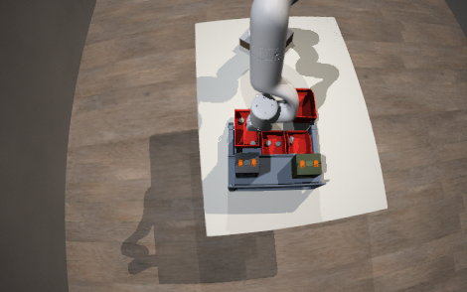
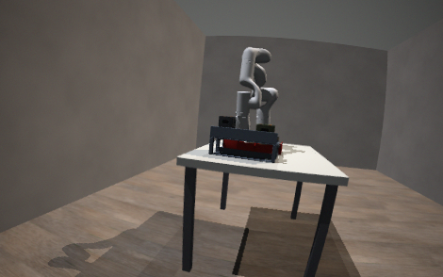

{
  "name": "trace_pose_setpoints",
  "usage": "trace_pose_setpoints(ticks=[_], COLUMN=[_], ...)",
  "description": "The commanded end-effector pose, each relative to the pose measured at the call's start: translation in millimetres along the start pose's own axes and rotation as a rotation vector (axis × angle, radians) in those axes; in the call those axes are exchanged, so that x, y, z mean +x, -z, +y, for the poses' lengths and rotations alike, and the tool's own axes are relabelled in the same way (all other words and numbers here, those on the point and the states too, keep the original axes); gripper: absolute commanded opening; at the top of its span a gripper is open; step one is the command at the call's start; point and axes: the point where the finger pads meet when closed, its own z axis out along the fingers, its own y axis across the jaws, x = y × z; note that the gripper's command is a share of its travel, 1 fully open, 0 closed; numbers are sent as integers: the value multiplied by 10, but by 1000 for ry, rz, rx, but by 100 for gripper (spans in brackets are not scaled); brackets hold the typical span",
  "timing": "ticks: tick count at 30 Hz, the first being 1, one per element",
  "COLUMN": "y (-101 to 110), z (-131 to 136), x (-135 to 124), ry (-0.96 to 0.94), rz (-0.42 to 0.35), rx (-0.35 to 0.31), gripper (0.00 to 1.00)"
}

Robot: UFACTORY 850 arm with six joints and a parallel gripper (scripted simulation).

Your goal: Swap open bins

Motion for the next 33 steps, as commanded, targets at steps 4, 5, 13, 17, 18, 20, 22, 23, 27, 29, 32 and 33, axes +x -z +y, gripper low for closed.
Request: trace_pose_setpoints(ticks=[4,5,13,17,18,20,22,23,27,29,32,33], y=[8,8,9,10,10,10,11,11,12,12,13,13], z=[-1,-1,-1,-1,-1,-1,-1,-1,-1,-1,-1,-1], x=[-11,-12,-26,-42,-47,-57,-68,-74,-99,-99,-117,-123], ry=[0,0,0,0,0,0,0,0,0,0,0,0], rz=[-2,-2,-4,-6,-7,-8,-9,-10,-13,-13,-15,-16], rx=[0,0,0,0,0,0,0,0,0,0,0,0], gripper=[0,0,0,0,0,0,0,0,0,0,0,0])
